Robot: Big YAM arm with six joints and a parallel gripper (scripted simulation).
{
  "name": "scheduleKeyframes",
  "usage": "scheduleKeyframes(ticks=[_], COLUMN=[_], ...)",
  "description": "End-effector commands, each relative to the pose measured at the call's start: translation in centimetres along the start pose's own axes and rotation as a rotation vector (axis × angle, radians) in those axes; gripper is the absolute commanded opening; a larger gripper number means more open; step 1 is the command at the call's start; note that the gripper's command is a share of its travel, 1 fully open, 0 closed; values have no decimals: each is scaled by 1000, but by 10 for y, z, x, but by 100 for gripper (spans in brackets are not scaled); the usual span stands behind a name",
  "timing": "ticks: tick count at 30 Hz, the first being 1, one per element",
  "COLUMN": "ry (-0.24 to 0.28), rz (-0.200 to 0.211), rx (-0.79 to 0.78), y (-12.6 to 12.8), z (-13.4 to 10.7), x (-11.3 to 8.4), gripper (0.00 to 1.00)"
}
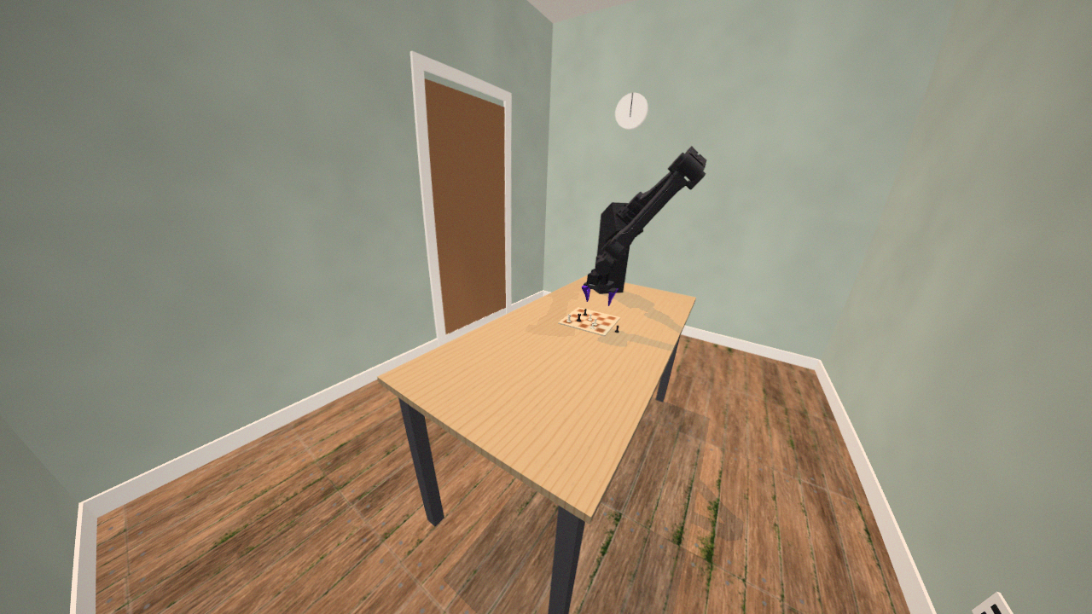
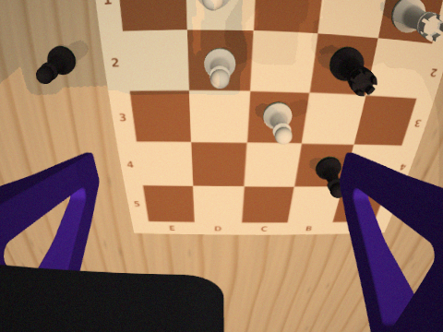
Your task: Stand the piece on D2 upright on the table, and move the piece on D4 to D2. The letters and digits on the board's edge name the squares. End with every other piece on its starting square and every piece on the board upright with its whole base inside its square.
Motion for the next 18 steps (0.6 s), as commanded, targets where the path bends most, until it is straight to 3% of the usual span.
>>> scheduleKeyframes(ticks=[1, 18], ry=[-19, -21], rz=[-10, -9], rx=[-3, -5], y=[-4, -3], z=[6, 5], x=[-16, -84], gripper=[100, 100])
Point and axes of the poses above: the point where the finger pads meet when closed, its own x axis out along the fingers, its own y axis across the jaws, z = x × y, the point moved 2 cm from there along -x, back along the fingers, and after that the axes turned 1 degree about x, right-handed, at the moved point
